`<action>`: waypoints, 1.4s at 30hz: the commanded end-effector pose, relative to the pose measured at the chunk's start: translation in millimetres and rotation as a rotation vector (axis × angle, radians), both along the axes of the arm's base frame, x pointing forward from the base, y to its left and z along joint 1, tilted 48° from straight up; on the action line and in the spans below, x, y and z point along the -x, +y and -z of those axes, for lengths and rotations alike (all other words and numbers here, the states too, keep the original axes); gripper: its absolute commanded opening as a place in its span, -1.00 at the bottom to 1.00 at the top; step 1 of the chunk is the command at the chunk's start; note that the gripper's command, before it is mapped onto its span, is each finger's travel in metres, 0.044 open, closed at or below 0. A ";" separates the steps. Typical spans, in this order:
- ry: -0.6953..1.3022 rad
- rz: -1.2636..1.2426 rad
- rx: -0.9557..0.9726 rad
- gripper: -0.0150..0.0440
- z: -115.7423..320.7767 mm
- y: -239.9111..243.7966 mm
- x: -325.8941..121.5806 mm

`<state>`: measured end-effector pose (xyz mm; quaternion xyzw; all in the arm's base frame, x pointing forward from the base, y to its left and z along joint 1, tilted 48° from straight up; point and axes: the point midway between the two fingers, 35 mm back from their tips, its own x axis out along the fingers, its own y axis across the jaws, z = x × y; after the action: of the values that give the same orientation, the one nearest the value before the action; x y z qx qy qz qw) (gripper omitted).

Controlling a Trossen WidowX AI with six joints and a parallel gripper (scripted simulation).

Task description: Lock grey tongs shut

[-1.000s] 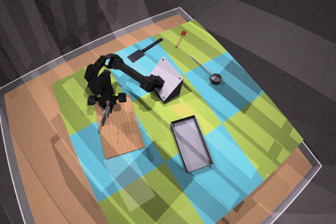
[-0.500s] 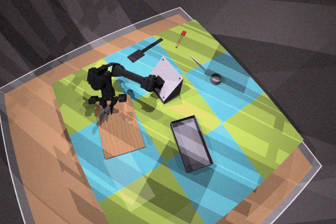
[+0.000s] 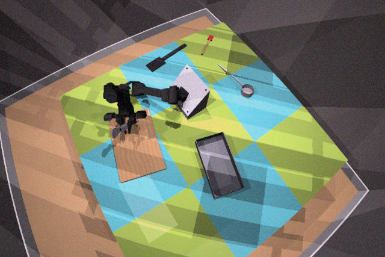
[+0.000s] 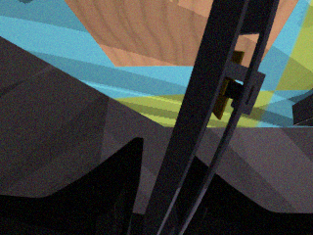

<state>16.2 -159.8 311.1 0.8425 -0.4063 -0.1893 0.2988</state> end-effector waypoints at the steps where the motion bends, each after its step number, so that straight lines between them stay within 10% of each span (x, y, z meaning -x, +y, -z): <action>1: -0.011 -0.003 -0.001 -1.00 0.7 -0.8 -1.0; 42: 0.044 0.020 -0.004 -1.00 -5.5 6.3 -0.1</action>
<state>15.8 -156.9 313.7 0.8385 -0.4089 -0.1997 0.2997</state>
